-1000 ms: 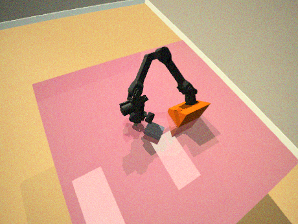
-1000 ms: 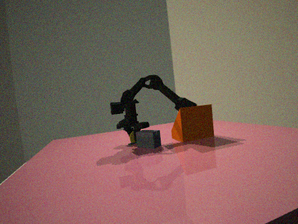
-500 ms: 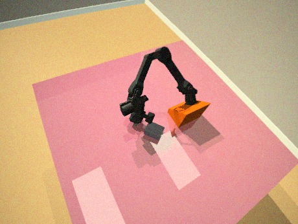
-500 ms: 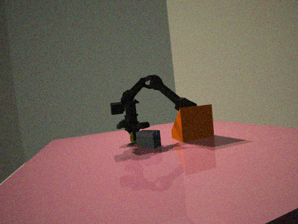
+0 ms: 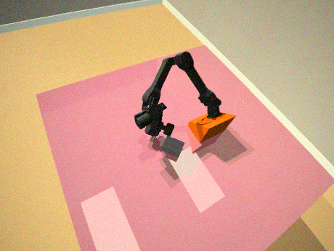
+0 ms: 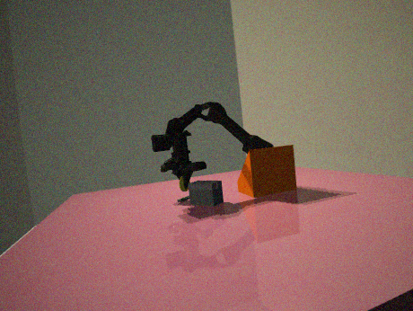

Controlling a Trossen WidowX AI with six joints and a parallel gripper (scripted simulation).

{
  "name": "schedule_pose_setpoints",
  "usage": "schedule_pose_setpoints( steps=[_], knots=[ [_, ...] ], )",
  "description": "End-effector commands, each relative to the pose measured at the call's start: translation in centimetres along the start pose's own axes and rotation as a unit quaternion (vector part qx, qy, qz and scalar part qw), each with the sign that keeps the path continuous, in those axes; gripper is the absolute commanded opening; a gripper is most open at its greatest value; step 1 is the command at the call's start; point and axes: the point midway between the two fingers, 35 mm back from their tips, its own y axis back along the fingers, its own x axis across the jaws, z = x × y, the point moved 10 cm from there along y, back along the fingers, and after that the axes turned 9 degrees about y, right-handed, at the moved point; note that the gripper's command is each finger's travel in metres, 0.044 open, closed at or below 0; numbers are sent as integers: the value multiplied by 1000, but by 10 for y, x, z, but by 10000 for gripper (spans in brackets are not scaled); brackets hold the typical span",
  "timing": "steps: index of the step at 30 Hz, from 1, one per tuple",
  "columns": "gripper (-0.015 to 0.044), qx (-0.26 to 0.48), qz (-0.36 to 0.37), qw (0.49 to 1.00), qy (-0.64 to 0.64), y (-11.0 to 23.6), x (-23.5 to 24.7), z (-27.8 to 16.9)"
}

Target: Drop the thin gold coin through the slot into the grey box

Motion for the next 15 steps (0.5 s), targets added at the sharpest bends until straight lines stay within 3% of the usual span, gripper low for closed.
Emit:
schedule_pose_setpoints(
  steps=[1, 15],
  knots=[
    [0, -7, -3, 1000, -5, 15, -2, 1],
    [0, -6, -3, 1000, -5, 51, -1, -1]
  ],
)
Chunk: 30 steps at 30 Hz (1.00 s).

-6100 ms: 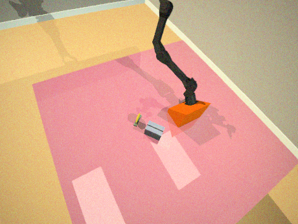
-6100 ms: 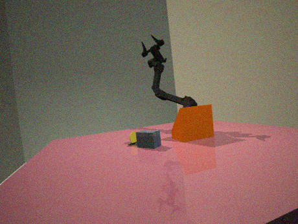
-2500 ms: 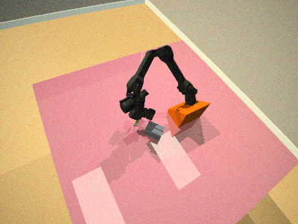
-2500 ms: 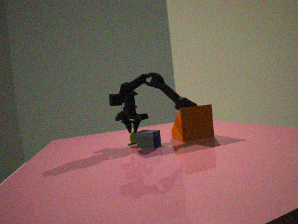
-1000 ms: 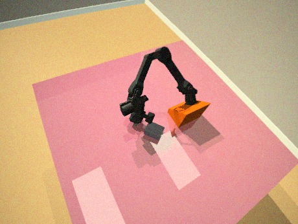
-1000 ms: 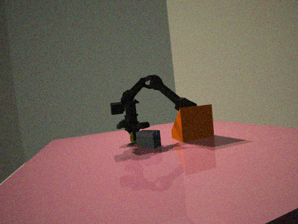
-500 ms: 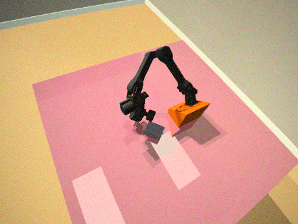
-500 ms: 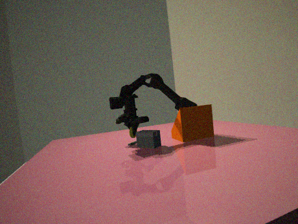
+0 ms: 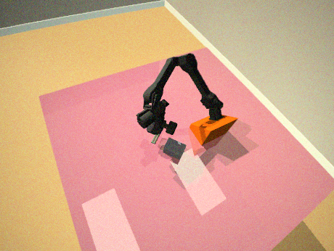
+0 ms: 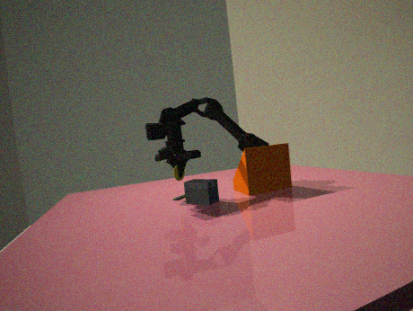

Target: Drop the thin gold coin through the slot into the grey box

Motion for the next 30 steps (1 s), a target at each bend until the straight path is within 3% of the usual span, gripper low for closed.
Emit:
schedule_pose_setpoints(
  steps=[1, 11, 30],
  knots=[
    [0, -6, -3, 1000, -5, 16, -1, -1],
    [0, -6, -4, 1000, 7, 27, 0, -2],
    [0, -4, -5, 946, 324, 27, -2, -3]
  ],
)
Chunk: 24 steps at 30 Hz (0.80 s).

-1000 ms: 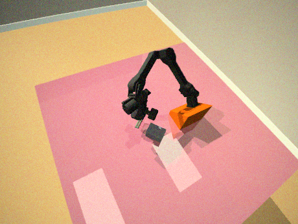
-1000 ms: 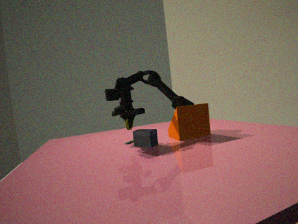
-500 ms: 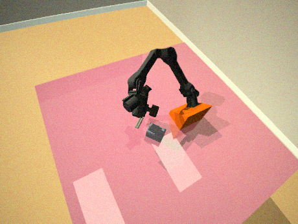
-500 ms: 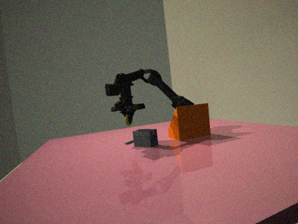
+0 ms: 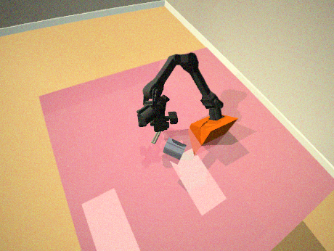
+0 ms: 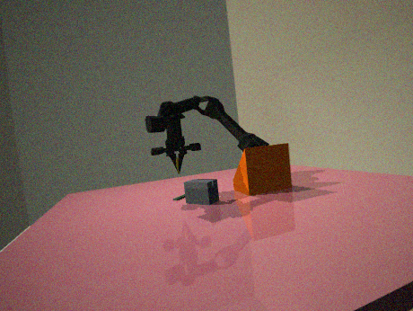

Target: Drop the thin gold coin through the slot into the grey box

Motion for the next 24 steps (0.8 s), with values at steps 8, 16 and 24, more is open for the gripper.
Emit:
schedule_pose_setpoints(
  steps=[8, 16, 24],
  knots=[
    [0, -2, -2, 981, 193, 2, -2, -2],
    [0, -1, -2, 946, 325, 2, -2, -3],
    [0, -1, -2, 892, 452, 2, -3, -4]
  ],
)
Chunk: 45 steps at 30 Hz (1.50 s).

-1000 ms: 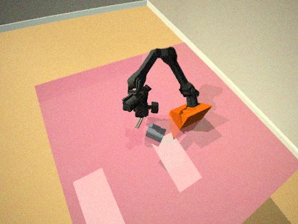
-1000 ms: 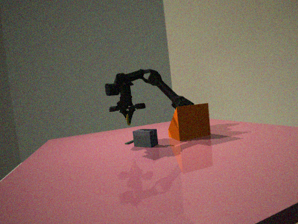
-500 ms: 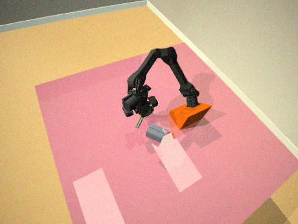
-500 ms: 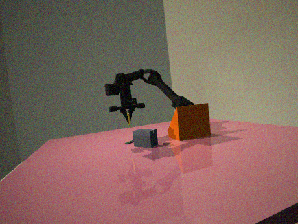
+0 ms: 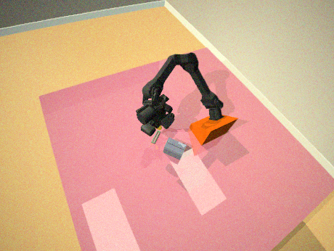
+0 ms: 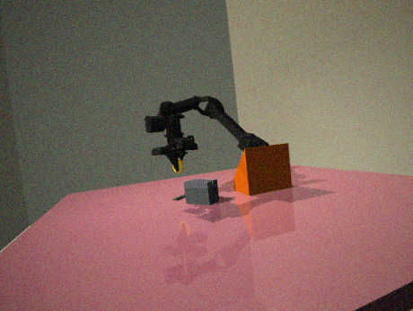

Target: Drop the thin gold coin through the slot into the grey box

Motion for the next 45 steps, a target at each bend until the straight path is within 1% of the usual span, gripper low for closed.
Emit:
schedule_pose_setpoints(
  steps=[1, 10, 45],
  knots=[
    [0, 0, -2, 997, 71, 1, 0, -2],
    [0, 0, -2, 997, 83, 2, -1, 2],
    [0, -5, -6, 996, 84, 3, -30, 85]
  ],
)
